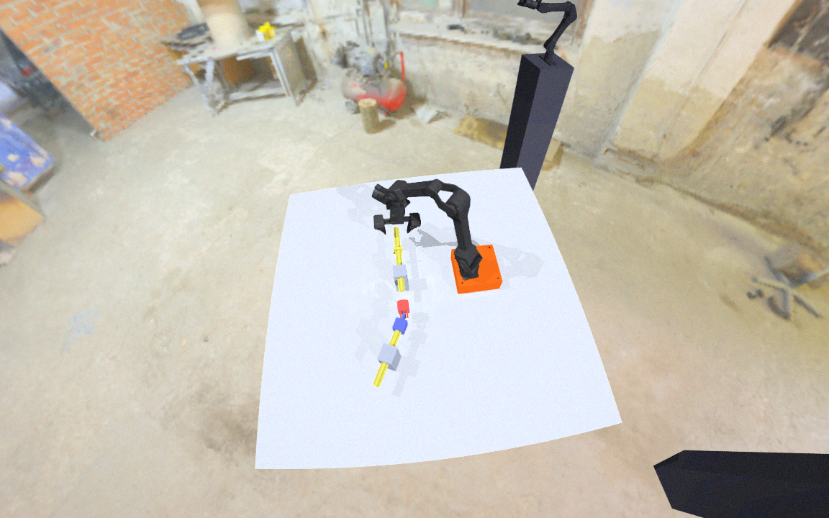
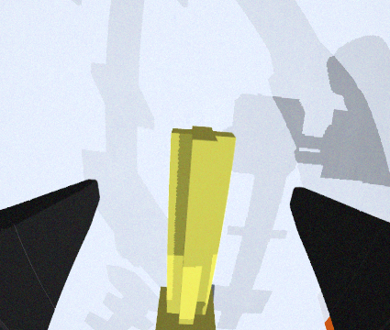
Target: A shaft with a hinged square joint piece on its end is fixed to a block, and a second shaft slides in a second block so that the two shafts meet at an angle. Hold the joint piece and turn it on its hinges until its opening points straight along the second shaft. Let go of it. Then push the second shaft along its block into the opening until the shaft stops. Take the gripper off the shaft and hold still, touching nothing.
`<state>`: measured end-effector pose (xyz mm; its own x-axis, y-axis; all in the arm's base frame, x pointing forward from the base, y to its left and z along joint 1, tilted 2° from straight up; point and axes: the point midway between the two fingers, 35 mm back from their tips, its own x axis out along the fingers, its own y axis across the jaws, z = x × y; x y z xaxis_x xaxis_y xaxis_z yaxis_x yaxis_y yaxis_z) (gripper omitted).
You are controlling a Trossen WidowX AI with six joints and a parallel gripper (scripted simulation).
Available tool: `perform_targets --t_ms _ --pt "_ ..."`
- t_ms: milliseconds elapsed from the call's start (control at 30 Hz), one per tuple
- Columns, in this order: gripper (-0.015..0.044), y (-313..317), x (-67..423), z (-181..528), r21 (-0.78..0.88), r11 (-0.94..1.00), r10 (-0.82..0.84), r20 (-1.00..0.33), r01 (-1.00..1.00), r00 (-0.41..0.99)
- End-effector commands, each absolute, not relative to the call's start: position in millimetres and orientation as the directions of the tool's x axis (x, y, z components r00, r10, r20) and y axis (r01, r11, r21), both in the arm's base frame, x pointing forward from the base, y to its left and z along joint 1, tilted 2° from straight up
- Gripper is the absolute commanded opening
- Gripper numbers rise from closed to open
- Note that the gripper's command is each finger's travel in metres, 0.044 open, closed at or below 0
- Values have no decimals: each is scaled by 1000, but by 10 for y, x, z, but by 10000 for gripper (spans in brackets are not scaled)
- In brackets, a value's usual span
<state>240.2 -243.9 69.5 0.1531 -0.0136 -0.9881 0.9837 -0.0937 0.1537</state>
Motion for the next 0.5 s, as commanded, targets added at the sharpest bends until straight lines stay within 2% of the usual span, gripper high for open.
perform_targets --t_ms 0,467 --pt "440 -2423 2398 671 158 -123 -8 -987 980 158" --pt "440 -2420 2435 473 157 -124 -8 -987 980 158"
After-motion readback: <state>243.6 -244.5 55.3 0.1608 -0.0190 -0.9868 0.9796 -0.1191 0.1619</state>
